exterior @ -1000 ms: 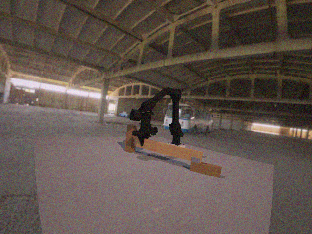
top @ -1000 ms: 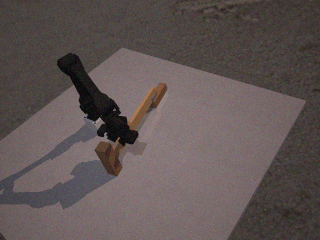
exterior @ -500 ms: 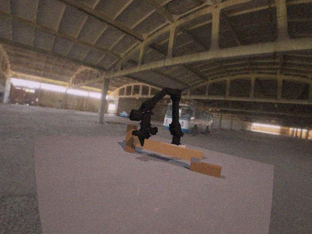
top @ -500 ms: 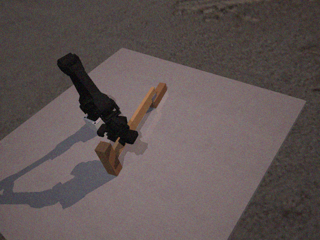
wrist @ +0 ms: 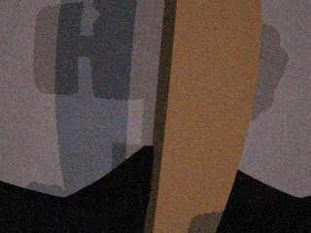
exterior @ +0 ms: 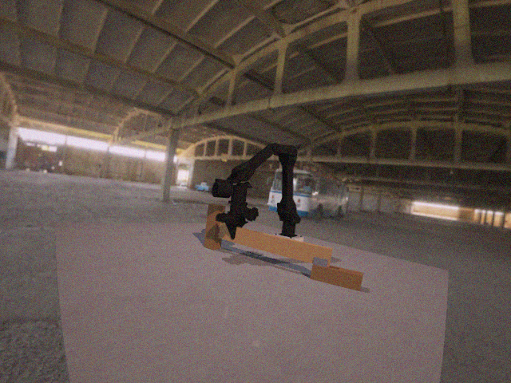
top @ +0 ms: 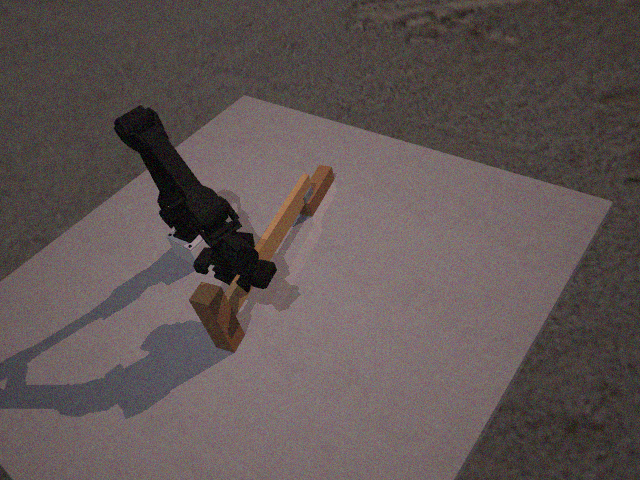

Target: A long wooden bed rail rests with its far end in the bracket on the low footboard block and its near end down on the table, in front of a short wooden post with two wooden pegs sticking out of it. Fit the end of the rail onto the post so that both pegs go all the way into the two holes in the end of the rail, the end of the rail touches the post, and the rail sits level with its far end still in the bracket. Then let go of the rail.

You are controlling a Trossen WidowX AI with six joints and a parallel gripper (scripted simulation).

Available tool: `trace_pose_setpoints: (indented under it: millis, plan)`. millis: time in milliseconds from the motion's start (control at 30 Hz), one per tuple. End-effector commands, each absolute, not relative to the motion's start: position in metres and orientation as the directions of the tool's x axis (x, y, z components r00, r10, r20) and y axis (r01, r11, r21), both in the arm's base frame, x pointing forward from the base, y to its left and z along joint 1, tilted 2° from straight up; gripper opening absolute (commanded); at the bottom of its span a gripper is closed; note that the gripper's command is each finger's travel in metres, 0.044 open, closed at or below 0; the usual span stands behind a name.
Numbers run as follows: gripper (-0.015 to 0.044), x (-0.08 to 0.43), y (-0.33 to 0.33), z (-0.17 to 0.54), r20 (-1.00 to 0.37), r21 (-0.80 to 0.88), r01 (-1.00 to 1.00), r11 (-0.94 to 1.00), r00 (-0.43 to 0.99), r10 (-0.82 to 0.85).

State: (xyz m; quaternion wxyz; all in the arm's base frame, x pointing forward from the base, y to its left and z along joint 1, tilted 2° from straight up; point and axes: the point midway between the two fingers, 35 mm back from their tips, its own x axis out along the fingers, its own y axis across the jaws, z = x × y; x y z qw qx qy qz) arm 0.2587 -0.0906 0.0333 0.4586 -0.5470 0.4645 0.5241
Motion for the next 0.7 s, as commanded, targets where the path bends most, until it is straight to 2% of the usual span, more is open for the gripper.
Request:
trace_pose_setpoints:
  millis: [0, 667]
  plan:
    - [0.0, 0.2616, -0.0946, 0.0369, -0.999, -0.023, -0.989, -0.147, 0.03, -0.042]
    - [0.0, 0.2621, -0.0977, 0.0364, -0.999, -0.023, -0.989, -0.147, 0.03, -0.042]
